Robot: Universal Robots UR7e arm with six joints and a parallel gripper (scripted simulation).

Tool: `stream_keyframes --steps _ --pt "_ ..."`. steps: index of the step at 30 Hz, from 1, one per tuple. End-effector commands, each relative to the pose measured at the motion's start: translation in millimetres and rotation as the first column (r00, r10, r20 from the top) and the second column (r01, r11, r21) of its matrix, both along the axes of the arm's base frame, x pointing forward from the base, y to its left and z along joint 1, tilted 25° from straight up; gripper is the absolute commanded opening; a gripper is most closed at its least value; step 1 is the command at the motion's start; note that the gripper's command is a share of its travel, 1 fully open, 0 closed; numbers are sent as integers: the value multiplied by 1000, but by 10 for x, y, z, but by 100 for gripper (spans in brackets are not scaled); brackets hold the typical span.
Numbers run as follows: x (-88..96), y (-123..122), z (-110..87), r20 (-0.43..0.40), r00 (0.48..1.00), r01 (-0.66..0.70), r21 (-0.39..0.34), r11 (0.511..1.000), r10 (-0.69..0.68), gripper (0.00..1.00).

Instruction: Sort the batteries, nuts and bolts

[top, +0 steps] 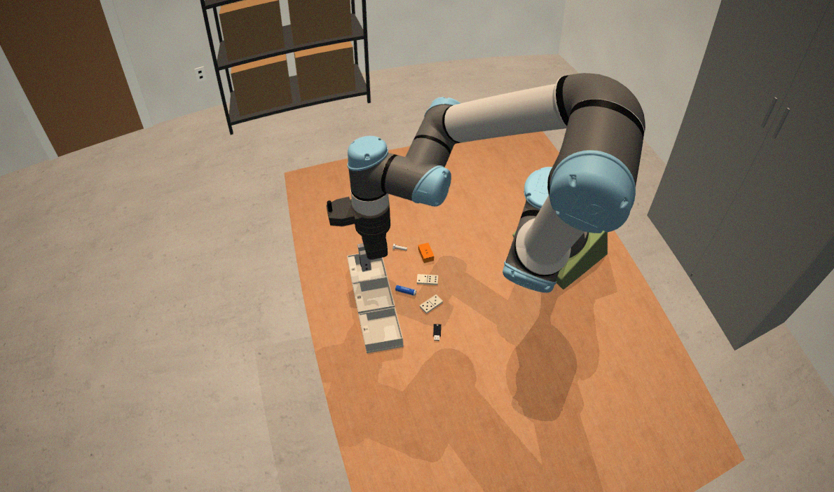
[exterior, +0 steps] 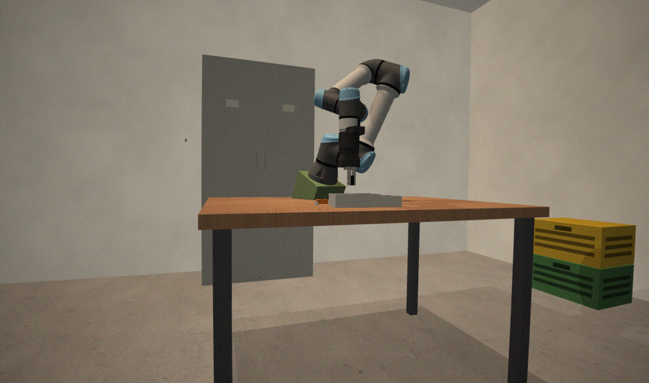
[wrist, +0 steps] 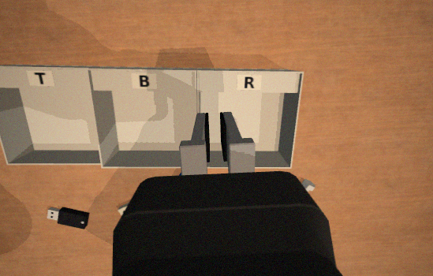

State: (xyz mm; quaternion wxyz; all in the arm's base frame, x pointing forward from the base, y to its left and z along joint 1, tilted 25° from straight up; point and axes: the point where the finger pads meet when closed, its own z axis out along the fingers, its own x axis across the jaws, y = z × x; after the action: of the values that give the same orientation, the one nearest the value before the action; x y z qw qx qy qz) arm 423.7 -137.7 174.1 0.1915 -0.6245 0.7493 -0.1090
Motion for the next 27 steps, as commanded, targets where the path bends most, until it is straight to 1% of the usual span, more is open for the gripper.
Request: stream_keyframes --steps 1,5,10,15,22,24,27 --pt "55 322 50 -2 1000 4 -1 1000 -4 31" --pt "93 515 83 -2 1000 4 -1 1000 -4 31" --pt "112 543 113 1 1000 4 -4 1000 -4 31" --pt "113 542 102 -1 1000 4 -1 1000 -4 31" --pt "179 567 -94 -5 1000 4 2 1000 -4 31" --pt "179 567 -94 -5 1000 4 2 1000 -4 31" --pt "212 574 -166 -5 1000 4 2 1000 -4 31"
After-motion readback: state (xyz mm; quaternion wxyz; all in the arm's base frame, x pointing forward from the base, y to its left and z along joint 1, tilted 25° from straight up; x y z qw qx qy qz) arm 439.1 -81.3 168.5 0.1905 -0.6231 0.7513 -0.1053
